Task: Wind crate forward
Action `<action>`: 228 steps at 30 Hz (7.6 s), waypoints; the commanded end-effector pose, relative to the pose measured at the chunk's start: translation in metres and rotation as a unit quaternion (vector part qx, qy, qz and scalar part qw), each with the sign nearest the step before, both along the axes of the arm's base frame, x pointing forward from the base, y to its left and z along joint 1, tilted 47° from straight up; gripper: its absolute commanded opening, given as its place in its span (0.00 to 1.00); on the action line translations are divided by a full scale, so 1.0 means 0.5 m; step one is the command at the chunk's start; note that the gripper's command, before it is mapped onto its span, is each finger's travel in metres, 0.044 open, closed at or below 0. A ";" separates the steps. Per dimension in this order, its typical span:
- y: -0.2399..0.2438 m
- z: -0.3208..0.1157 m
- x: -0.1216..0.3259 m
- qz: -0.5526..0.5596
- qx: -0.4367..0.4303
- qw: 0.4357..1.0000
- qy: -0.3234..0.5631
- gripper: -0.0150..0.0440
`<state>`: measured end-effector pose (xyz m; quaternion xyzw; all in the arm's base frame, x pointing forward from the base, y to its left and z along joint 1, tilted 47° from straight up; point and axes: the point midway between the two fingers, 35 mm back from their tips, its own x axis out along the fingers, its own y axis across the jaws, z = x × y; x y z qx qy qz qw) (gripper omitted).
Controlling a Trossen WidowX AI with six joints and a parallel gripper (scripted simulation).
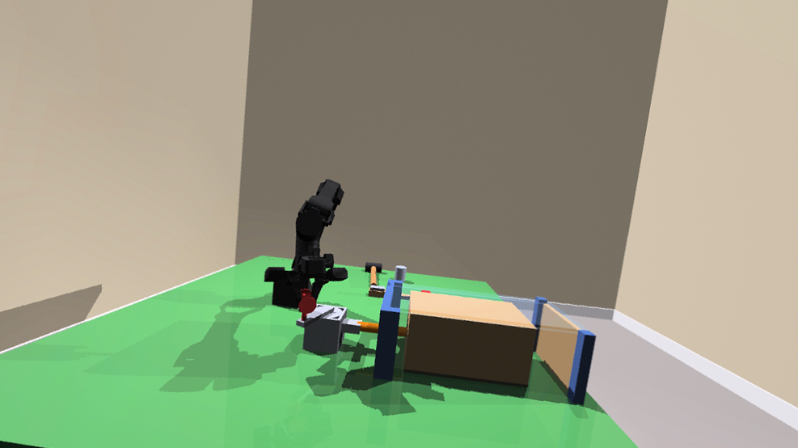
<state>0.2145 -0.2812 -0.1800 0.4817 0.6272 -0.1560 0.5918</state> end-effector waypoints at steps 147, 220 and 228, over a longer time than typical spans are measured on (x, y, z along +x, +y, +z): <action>0.051 0.032 0.157 0.012 0.001 0.999 -0.030 0.25; 0.055 0.034 0.162 0.012 0.002 0.999 -0.030 0.25; 0.055 0.034 0.162 0.012 0.002 0.999 -0.030 0.25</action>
